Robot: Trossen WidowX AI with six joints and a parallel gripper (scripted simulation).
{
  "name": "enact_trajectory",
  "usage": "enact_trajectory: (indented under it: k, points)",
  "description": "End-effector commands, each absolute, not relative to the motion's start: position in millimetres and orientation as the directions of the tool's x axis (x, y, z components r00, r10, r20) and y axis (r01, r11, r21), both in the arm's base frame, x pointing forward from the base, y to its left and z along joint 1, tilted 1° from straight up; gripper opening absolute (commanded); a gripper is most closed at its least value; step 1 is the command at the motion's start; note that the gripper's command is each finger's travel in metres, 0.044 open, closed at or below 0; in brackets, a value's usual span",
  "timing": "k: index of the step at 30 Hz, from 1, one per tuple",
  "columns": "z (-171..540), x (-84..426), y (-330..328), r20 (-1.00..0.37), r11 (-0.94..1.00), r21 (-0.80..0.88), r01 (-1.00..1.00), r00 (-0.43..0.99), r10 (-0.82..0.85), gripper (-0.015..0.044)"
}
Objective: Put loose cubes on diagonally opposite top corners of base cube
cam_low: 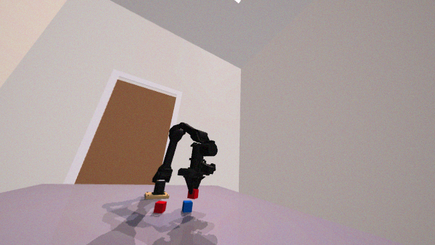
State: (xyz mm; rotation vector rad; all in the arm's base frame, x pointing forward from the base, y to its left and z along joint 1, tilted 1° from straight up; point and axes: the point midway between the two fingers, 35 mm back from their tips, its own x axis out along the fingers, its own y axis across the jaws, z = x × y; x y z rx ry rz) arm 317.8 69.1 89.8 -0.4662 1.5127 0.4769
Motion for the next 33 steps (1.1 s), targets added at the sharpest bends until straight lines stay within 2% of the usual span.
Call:
enact_trajectory:
  k: [1,29,33]
  points:
    - [82.9,317.7,68.6,-1.0,0.827,0.0,-0.562,0.004,0.003,0.0105]
    - [74.8,317.4,68.6,-1.0,0.826,0.0,-0.563,0.004,0.003,0.0105]
    - [74.8,317.4,68.6,-1.0,0.826,0.0,-0.563,0.004,0.003,0.0205]
